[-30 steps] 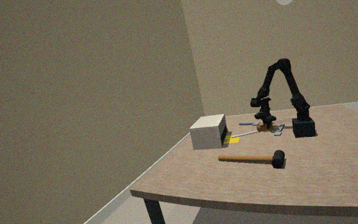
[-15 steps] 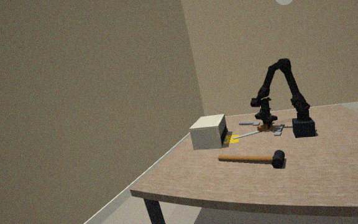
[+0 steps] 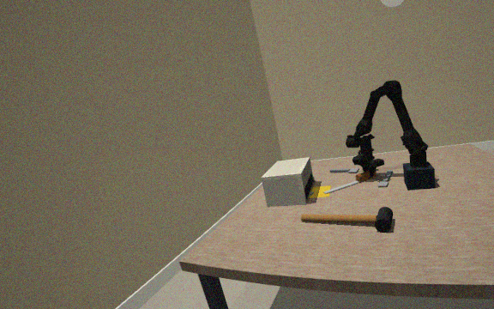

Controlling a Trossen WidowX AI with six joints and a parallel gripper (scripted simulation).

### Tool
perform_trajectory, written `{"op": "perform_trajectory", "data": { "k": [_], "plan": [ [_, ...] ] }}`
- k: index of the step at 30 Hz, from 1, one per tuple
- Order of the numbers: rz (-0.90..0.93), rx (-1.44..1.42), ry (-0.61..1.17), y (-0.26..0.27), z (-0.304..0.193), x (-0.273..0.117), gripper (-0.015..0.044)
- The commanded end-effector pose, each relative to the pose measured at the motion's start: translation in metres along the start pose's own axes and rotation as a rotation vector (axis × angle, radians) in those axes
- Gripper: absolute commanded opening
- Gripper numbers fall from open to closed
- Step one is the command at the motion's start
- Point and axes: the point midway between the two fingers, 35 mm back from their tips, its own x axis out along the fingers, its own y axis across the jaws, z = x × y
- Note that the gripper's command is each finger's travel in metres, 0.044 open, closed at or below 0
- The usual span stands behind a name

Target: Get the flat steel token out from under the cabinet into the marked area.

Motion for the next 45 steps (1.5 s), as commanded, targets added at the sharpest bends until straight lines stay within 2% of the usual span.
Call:
{"op": "perform_trajectory", "data": {
  "k": [1,45],
  "plan": [
    [0.001,-0.036,-0.002,0.001,0.000,0.000,0.0000],
    [-0.002,-0.095,-0.001,-0.040,-0.008,-0.001,0.0000]
  ]
}}
